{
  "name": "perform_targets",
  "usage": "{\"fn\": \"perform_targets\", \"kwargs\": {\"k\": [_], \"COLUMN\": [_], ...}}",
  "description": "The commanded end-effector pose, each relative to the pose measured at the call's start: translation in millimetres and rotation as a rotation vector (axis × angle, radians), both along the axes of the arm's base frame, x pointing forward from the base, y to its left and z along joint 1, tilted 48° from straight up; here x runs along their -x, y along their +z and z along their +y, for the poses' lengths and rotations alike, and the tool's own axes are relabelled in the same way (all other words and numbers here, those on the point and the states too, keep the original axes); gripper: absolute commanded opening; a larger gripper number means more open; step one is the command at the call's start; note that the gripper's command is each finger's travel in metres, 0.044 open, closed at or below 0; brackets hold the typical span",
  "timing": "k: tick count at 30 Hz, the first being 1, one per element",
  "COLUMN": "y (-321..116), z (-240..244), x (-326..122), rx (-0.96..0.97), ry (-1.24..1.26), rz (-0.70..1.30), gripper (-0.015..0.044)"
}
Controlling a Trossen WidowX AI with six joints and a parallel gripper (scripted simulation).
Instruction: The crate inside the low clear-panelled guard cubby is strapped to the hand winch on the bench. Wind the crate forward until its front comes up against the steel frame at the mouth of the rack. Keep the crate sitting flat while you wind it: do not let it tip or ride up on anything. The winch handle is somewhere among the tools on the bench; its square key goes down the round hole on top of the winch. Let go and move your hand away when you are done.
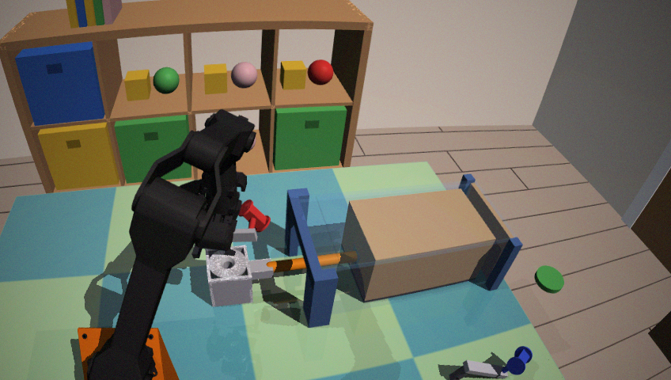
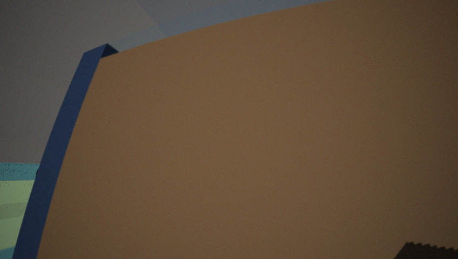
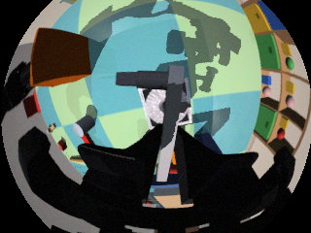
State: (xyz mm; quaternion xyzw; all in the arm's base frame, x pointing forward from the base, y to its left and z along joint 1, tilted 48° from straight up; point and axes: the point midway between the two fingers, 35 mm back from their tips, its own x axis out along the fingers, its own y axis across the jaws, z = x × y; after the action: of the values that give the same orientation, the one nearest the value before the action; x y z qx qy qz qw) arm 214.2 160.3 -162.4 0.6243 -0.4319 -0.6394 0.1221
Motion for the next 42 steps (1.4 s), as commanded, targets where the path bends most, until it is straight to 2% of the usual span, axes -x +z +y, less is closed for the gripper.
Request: {"fn": "perform_targets", "kwargs": {"k": [1,42], "y": [2.7,2.9], "z": [0.3,-0.8], "x": [-2.2,-2.3], "rx": [-0.034,-0.643], "ry": [0.001,0.097], "rz": [-0.017,-0.282], "gripper": [0.0000,0.0000]}}
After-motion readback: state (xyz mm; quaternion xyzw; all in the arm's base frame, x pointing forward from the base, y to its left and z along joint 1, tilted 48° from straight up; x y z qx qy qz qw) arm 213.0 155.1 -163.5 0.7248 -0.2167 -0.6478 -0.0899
